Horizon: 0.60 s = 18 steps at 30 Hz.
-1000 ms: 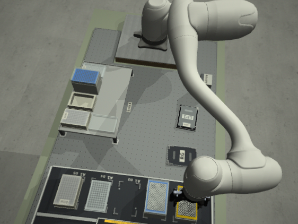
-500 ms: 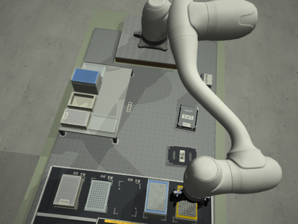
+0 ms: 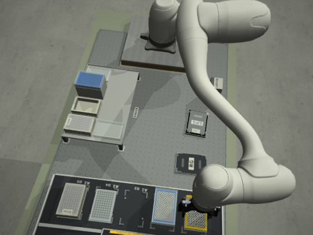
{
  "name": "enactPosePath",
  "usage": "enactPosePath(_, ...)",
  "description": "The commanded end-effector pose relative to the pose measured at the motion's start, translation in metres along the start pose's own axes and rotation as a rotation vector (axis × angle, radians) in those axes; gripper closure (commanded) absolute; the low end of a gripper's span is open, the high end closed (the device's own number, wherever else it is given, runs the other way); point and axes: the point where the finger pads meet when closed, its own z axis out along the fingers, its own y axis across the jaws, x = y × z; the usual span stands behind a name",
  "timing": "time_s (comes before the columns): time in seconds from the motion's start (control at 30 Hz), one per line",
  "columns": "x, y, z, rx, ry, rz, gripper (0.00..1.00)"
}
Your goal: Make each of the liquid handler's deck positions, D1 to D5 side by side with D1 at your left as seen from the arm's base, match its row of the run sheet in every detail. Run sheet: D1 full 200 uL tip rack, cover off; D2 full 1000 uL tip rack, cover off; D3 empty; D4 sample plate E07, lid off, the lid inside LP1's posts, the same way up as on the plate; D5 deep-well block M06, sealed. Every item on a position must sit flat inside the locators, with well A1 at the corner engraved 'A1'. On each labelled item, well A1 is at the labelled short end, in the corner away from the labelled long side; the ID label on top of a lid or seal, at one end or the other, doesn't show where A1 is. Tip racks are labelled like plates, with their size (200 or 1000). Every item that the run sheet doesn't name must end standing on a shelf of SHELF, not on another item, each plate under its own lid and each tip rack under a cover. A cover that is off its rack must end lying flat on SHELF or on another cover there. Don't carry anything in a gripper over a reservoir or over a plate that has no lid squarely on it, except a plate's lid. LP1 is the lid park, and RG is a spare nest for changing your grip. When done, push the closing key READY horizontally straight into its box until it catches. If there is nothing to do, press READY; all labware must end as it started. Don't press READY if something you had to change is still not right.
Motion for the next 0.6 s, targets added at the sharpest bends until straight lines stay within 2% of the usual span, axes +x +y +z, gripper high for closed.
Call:
enactPosePath(0.0,0.0004,-0.0002,-0.0016,0.001,0.002,0.000,0.90)
enactPosePath(0.57,0.0004,-0.0002,0.0034,0.001,0.002,0.000,0.90)
